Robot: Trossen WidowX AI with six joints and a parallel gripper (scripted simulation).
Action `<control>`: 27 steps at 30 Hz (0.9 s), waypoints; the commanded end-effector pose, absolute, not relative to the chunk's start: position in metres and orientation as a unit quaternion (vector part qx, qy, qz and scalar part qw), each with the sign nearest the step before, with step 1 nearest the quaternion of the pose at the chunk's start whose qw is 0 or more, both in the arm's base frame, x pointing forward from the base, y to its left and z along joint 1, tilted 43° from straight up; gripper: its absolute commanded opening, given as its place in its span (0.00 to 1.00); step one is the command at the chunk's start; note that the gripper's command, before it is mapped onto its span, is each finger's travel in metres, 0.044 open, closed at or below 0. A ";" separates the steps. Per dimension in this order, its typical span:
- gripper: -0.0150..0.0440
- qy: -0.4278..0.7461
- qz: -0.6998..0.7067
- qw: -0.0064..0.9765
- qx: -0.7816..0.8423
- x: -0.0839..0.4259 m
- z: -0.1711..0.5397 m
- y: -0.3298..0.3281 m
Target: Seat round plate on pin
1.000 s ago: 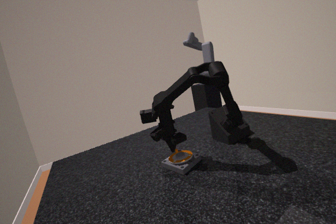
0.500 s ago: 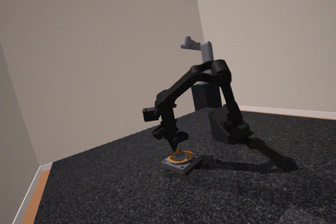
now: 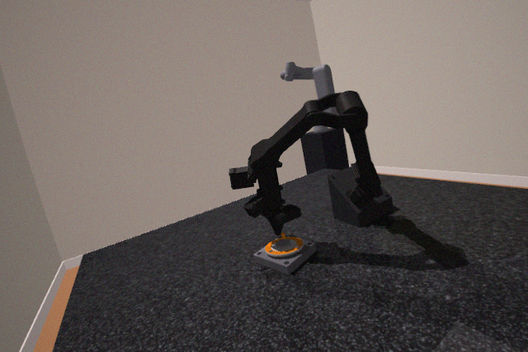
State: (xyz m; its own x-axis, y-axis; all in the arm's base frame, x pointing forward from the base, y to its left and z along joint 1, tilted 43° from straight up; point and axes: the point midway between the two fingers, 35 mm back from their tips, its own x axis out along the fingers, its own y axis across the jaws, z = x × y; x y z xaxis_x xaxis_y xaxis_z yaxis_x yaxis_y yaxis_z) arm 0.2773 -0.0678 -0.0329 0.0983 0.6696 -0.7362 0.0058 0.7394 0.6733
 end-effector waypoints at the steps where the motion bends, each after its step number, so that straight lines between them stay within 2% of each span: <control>1: 0.25 0.632 0.242 0.685 0.270 0.269 -0.034 -0.064; 27: 0.25 0.632 0.242 0.685 0.270 0.252 -0.024 -0.051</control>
